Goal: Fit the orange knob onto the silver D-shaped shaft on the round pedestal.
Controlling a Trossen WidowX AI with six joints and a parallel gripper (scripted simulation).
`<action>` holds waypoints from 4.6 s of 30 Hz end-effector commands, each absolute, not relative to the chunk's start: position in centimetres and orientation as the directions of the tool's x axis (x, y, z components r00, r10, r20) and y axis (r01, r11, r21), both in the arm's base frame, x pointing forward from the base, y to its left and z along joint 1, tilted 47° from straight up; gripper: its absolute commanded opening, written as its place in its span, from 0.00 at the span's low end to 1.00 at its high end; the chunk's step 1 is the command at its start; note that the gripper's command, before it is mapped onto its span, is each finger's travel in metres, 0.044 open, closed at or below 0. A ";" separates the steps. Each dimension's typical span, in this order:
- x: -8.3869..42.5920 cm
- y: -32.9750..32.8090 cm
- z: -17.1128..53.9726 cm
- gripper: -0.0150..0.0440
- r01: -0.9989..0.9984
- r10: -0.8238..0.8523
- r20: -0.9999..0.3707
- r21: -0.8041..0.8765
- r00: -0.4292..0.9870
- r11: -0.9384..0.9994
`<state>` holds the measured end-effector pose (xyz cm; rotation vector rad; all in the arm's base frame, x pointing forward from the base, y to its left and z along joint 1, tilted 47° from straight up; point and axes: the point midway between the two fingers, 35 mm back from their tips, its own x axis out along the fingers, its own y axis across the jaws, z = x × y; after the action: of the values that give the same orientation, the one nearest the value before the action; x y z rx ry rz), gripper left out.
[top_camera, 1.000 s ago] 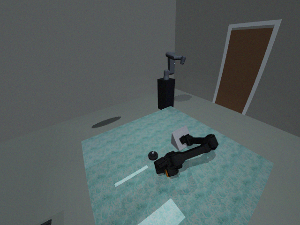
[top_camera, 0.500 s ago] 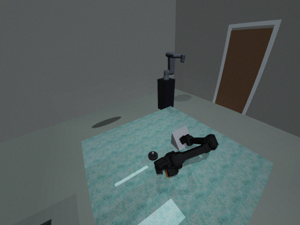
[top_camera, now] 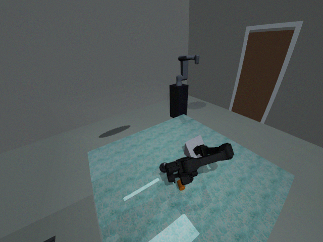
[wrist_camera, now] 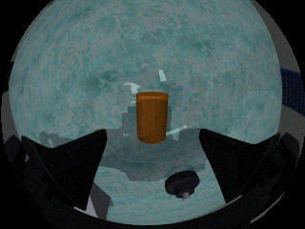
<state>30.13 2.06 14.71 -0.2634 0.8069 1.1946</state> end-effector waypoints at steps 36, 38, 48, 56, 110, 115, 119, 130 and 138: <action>30.5 2.4 15.9 1.00 0.985 0.527 -0.850 0.096 0.007 0.141; 30.5 2.4 16.0 1.00 0.998 0.519 -0.855 0.036 0.004 0.052; 30.6 2.4 16.3 1.00 0.902 0.482 -0.876 -0.217 -0.012 -0.372; 30.6 2.4 16.3 1.00 0.900 0.481 -0.876 -0.220 -0.012 -0.377; 31.5 7.4 11.6 0.73 0.900 0.484 -0.875 -0.219 -0.011 -0.376; 31.5 7.4 11.6 0.66 0.900 0.484 -0.875 -0.219 -0.011 -0.376; 31.5 7.4 11.6 0.66 0.900 0.484 -0.875 -0.219 -0.011 -0.376; 31.5 7.4 11.6 0.56 0.900 0.484 -0.875 -0.219 -0.011 -0.376; 31.4 7.0 11.6 0.56 0.901 0.530 -0.848 -0.218 0.016 -0.375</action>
<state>31.48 7.22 11.65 1.8840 1.4434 -1.3408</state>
